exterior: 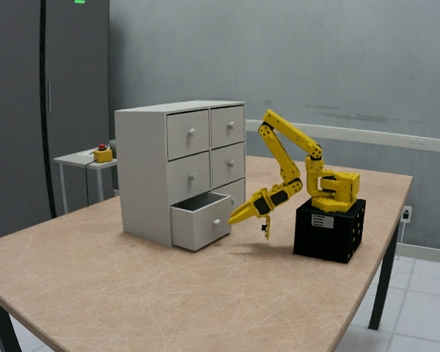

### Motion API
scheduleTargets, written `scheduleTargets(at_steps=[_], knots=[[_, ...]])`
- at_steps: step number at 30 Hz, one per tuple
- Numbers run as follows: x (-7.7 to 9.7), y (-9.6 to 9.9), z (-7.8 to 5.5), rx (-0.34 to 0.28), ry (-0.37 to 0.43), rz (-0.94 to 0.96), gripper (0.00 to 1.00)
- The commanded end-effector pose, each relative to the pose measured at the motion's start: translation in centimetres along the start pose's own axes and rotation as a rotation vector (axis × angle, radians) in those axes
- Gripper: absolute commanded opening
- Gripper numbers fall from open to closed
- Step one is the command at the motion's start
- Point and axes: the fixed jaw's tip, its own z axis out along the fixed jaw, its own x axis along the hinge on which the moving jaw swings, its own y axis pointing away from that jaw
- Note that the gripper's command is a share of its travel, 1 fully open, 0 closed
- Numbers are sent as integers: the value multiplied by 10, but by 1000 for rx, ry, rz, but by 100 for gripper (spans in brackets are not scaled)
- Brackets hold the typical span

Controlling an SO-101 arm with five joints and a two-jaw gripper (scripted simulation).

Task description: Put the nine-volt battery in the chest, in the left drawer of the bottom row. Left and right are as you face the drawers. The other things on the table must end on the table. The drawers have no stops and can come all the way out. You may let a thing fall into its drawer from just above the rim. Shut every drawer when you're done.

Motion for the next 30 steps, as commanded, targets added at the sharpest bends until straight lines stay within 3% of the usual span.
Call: scheduleTargets(at_steps=[1, 5, 17, 22, 30], knots=[[0, 2, 4, -10, 9, -1, 21], [-2, 7, 15, -28, 13, 10, 21], [-2, 7, 15, -28, 13, 10, 21], [-3, 14, 30, -51, 17, 24, 21], [-3, 14, 30, -51, 17, 24, 21]])
